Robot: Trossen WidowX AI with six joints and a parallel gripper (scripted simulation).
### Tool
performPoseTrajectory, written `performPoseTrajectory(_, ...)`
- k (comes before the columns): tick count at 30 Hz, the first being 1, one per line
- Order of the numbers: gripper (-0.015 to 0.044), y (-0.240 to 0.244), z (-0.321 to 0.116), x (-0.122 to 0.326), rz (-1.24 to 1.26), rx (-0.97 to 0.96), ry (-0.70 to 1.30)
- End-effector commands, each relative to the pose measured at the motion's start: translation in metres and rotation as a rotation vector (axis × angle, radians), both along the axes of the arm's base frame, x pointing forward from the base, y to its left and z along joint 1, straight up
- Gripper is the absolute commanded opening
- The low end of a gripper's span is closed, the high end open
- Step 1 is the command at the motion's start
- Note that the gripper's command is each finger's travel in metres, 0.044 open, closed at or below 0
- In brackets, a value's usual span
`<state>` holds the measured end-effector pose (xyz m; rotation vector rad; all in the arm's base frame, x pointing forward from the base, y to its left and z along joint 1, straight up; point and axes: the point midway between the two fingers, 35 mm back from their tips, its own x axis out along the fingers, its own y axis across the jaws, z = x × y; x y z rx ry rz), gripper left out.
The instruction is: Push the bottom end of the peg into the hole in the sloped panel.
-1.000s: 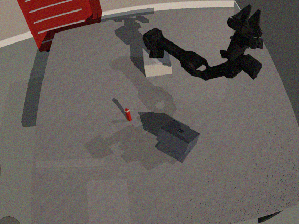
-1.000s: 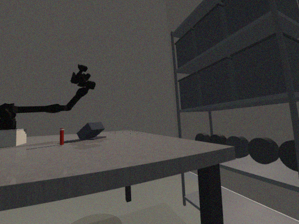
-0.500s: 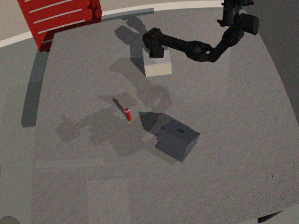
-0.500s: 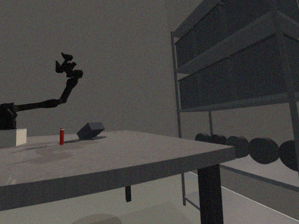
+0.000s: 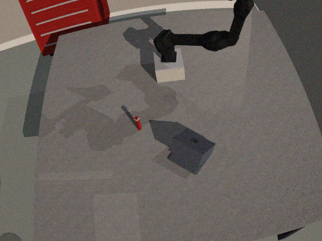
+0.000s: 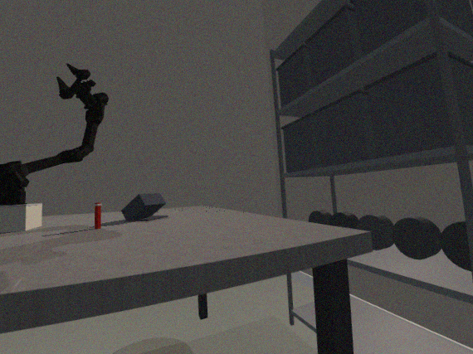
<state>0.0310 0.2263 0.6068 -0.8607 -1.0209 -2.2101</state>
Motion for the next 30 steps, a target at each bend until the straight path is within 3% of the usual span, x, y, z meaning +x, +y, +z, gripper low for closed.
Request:
performPoseTrajectory(1, 0.044, -0.038, 0.011, -0.026, 0.07, 0.088, -0.028)
performPoseTrajectory(14, 0.044, -0.142, 0.016, -0.073, 0.199, 0.371, -0.05)
performPoseTrajectory(30, 0.044, -0.25, -0.002, -0.086, 0.386, 0.629, -0.035)
